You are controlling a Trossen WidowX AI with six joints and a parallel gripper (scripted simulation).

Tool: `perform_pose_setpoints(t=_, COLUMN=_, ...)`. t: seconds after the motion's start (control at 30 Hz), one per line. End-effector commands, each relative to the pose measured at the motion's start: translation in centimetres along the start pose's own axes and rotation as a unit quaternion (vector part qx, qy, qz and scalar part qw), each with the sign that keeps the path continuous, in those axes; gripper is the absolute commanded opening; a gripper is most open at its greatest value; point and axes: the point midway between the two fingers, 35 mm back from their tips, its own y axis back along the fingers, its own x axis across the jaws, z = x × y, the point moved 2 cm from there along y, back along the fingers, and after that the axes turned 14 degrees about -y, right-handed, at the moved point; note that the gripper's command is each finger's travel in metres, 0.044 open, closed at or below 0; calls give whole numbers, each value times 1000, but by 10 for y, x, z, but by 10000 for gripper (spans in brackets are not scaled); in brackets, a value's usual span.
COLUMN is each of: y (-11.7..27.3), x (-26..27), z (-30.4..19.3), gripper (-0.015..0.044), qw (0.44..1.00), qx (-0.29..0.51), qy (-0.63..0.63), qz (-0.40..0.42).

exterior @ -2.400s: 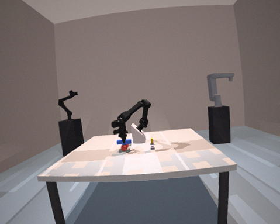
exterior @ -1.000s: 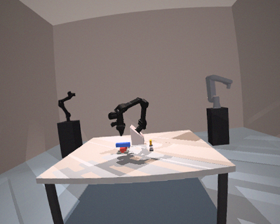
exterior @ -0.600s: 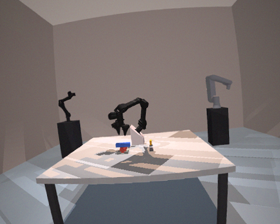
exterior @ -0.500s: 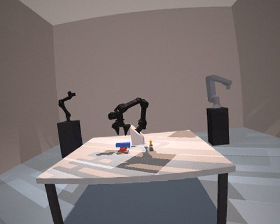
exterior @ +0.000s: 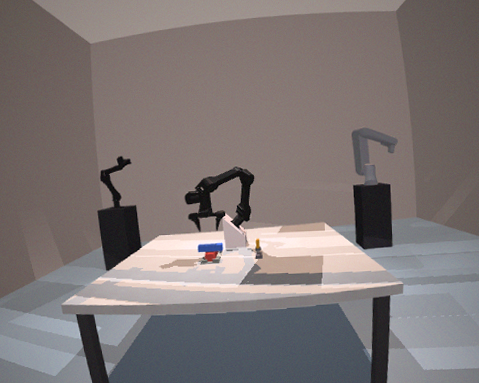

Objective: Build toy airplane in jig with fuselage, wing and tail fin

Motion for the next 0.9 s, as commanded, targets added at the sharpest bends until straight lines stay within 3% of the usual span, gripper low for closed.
perform_pose_setpoints(t=0.0, y=5, x=19, z=-6, gripper=440, qw=1000, qx=-1, qy=6, qz=-3)
perform_pose_setpoints(t=0.43, y=11, x=158, z=-107, gripper=440, qw=1000, qx=0, qy=2, qz=-5)
perform_pose_setpoints(t=0.7, y=-4, x=198, z=-185, gripper=440, qw=1000, qx=5, qy=3, qz=3)
perform_pose_setpoints(t=0.87, y=-8, x=199, z=-191, gripper=440, qw=1000, qx=5, qy=3, qz=3)
